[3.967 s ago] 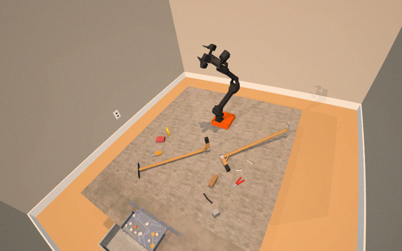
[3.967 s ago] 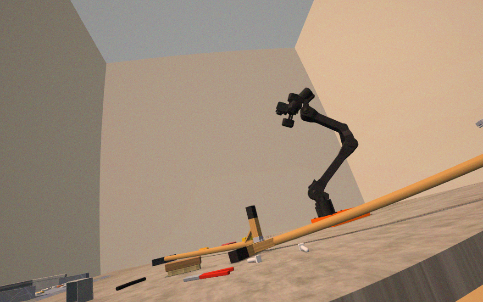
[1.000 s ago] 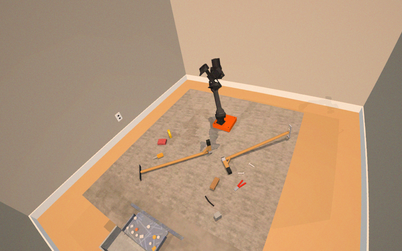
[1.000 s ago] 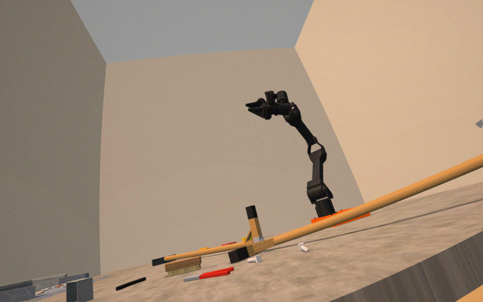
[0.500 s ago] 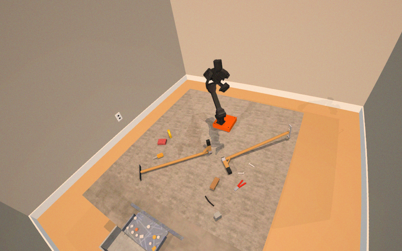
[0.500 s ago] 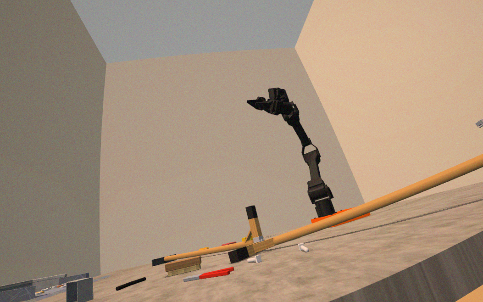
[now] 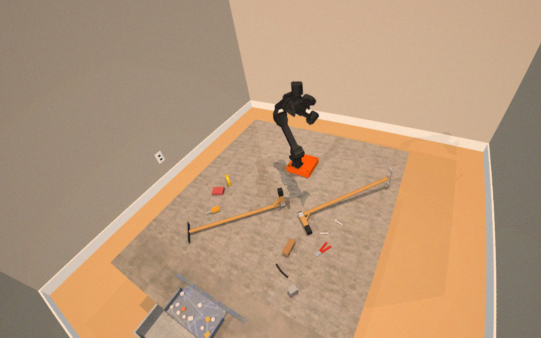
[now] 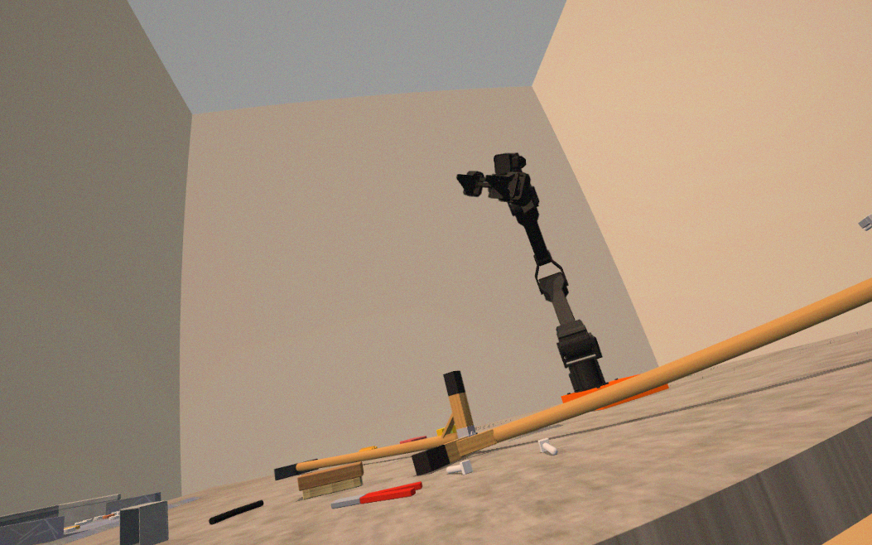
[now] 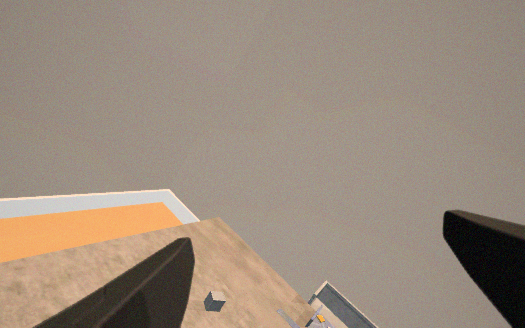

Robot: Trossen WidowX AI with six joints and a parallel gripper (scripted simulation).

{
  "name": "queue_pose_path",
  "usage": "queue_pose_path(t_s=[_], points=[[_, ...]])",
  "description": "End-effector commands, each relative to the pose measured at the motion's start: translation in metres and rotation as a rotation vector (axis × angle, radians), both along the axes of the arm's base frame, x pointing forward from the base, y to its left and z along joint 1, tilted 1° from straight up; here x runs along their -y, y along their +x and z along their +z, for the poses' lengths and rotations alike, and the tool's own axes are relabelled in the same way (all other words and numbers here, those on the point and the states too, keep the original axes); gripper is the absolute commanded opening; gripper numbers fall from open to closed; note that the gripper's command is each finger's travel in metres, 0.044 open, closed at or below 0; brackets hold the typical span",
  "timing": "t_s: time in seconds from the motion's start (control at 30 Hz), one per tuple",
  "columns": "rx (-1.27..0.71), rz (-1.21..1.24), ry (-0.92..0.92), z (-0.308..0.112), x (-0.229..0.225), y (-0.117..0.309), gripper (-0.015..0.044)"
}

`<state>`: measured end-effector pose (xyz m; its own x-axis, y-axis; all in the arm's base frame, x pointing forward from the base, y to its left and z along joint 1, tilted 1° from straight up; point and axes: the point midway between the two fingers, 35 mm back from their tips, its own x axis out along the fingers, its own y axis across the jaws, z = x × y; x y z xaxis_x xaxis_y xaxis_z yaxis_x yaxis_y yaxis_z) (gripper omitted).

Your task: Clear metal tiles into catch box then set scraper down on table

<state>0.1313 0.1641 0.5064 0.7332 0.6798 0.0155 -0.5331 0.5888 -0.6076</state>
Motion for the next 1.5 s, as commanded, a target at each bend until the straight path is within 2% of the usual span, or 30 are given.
queue_pose_path(t_s=[0.0,0.73,1.47], points=[[-0.054,0.087,0.0,-0.007,-0.013,-0.012,0.044],[-0.323,0.455,-0.052,-0.044,-0.055,-0.082,0.044],[-0.613,0.747,-0.204,-0.083,-0.062,-0.163,0.044]])
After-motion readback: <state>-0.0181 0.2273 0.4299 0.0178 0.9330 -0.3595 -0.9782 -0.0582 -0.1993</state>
